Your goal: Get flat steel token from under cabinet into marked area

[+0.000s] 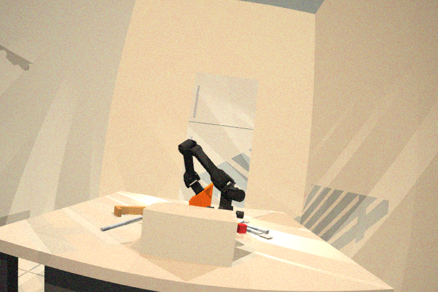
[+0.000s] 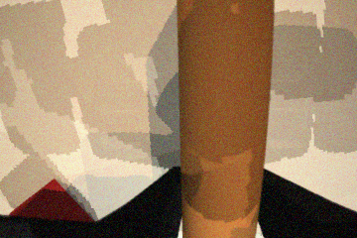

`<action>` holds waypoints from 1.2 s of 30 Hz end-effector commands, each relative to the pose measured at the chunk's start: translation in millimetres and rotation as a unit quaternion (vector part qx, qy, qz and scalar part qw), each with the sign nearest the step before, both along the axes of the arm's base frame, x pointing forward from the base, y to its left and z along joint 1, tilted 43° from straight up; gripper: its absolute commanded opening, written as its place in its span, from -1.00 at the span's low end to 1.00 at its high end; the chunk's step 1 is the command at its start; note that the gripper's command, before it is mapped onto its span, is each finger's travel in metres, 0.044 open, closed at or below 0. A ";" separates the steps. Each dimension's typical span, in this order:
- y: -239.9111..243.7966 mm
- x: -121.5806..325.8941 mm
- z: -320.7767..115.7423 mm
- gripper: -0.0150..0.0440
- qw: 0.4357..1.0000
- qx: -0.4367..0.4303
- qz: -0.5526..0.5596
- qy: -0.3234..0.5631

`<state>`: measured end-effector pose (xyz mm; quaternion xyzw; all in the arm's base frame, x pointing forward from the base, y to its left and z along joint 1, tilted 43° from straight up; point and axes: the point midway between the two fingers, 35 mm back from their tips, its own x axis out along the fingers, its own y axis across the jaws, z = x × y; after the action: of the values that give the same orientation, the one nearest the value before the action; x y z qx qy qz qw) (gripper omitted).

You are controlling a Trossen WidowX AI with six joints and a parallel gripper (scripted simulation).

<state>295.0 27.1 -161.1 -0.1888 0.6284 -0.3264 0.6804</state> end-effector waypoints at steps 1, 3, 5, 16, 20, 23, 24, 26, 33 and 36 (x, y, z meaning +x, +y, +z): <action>-0.9 6.7 0.9 -0.49 1.000 0.001 0.000 0.001; -1.3 9.3 1.3 -0.49 1.000 0.001 0.000 0.001; -1.7 11.8 1.6 -0.49 1.000 0.001 0.000 0.001; -3.7 25.7 3.6 -0.49 1.000 0.001 0.000 0.000; -4.4 30.5 4.2 -0.49 1.000 0.001 0.000 0.000; -4.9 34.1 4.8 -0.49 1.000 0.001 0.000 0.000; -5.1 35.4 4.9 -0.49 1.000 0.001 0.000 0.000; -5.4 37.8 5.3 -0.49 1.000 0.001 0.000 0.000; -6.6 45.8 6.4 -0.49 1.000 0.001 0.000 0.000; -7.1 49.3 6.9 -0.49 1.000 0.001 0.000 0.000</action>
<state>339.4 20.7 -155.1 -0.1885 0.6277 -0.3270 0.6808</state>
